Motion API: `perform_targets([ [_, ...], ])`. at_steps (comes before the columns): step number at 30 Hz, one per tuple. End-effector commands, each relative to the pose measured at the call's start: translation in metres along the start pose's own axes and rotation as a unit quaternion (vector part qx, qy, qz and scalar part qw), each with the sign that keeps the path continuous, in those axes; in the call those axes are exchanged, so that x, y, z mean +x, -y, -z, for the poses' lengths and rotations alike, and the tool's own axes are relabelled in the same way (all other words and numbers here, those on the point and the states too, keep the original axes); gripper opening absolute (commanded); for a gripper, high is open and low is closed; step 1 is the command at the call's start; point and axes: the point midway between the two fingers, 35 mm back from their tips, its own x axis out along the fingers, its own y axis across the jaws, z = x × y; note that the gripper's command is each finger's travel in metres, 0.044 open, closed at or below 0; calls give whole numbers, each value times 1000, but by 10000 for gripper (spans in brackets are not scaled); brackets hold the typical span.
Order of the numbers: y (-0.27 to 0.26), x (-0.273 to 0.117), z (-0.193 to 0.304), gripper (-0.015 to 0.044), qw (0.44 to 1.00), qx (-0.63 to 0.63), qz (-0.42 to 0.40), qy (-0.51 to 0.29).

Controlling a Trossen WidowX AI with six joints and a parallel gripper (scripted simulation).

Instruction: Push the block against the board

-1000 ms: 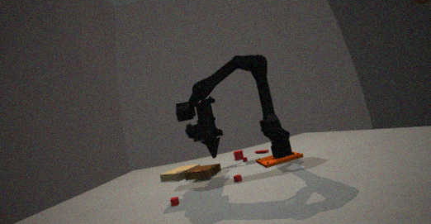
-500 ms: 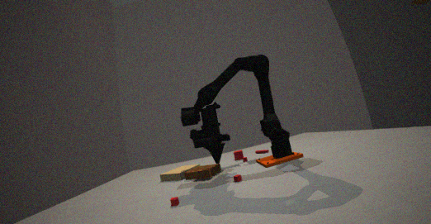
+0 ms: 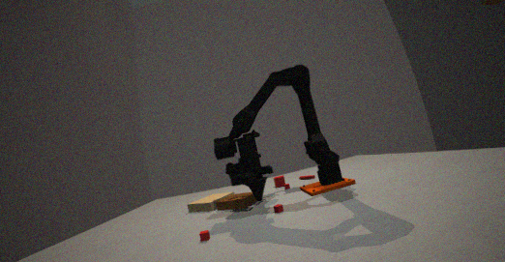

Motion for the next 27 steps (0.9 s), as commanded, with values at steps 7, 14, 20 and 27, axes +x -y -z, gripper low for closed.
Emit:
perform_targets([
  [7, -1, -2, -17, 0, 1000, -1, -1, 6],
  [14, -1, -2, -26, 0, 1000, -1, -1, 6],
  [20, -1, -2, -28, 0, 1000, -1, -1, 6],
  [27, -1, -2, -18, 0, 1000, -1, -1, 6],
])
